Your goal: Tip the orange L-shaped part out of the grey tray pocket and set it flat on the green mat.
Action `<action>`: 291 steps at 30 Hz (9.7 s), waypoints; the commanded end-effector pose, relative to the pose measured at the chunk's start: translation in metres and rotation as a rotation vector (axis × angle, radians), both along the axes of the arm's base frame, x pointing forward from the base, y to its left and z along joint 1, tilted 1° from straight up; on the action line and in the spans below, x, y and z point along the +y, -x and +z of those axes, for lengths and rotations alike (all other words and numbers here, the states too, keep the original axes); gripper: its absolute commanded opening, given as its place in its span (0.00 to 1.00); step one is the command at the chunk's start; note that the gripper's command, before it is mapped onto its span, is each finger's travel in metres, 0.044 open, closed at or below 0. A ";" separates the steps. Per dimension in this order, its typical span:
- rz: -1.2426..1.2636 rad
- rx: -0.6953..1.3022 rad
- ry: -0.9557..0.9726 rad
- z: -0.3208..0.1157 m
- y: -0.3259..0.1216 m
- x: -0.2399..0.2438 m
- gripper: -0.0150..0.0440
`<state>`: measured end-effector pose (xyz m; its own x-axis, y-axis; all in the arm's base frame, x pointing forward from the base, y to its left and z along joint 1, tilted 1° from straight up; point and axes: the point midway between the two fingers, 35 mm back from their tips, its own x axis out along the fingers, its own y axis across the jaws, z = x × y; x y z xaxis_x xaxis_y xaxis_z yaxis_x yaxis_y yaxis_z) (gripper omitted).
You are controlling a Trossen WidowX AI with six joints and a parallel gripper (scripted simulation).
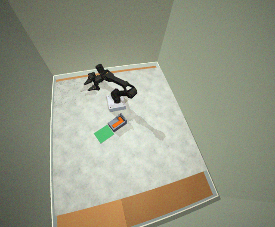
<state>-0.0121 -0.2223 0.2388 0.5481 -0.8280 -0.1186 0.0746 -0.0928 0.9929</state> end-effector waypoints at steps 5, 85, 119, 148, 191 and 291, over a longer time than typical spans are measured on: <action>0.066 0.039 -0.023 -0.005 -0.017 -0.006 0.71; 2.314 1.738 1.157 -0.208 -0.215 0.273 0.56; 2.316 1.735 1.156 -0.219 -0.209 0.282 0.56; 2.301 1.732 1.164 -0.123 -0.215 0.274 0.56; 1.244 1.528 -0.304 -0.139 -0.264 0.216 0.73; 1.244 1.528 -0.304 -0.132 -0.263 0.216 0.25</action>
